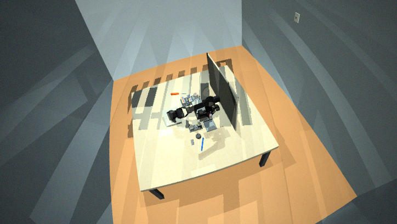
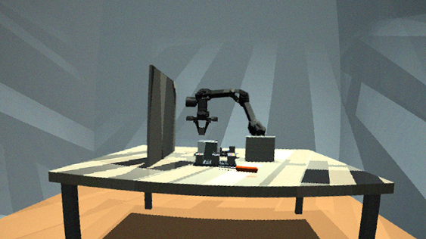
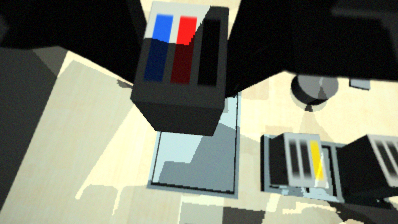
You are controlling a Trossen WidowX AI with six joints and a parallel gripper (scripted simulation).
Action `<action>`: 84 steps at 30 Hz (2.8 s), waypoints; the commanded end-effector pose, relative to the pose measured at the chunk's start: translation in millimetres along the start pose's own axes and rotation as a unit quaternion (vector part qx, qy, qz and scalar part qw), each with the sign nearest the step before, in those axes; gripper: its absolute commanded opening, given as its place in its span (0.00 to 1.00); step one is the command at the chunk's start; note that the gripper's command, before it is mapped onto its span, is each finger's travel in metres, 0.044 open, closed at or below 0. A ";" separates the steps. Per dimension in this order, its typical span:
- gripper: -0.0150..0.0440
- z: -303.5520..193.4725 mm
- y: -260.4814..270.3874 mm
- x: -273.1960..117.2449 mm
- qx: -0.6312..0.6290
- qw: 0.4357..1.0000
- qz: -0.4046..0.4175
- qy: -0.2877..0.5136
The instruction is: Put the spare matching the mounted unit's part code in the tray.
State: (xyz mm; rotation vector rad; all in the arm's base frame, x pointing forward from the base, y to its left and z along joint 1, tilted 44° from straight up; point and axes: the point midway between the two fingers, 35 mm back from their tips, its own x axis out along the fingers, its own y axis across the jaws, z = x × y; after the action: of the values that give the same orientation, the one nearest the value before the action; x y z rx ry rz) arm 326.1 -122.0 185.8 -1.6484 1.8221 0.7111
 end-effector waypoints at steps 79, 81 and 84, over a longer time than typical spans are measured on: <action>0.25 -1.9 -0.3 68.3 0.001 1.000 0.001 -0.001; 0.25 -1.9 -0.1 69.9 0.001 1.000 0.001 -0.001; 0.25 -2.0 0.2 72.4 0.001 1.000 0.001 -0.001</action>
State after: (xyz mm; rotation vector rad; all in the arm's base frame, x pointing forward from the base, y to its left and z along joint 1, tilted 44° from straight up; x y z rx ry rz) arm 321.4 -171.3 137.4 -1.6464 1.8268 0.7079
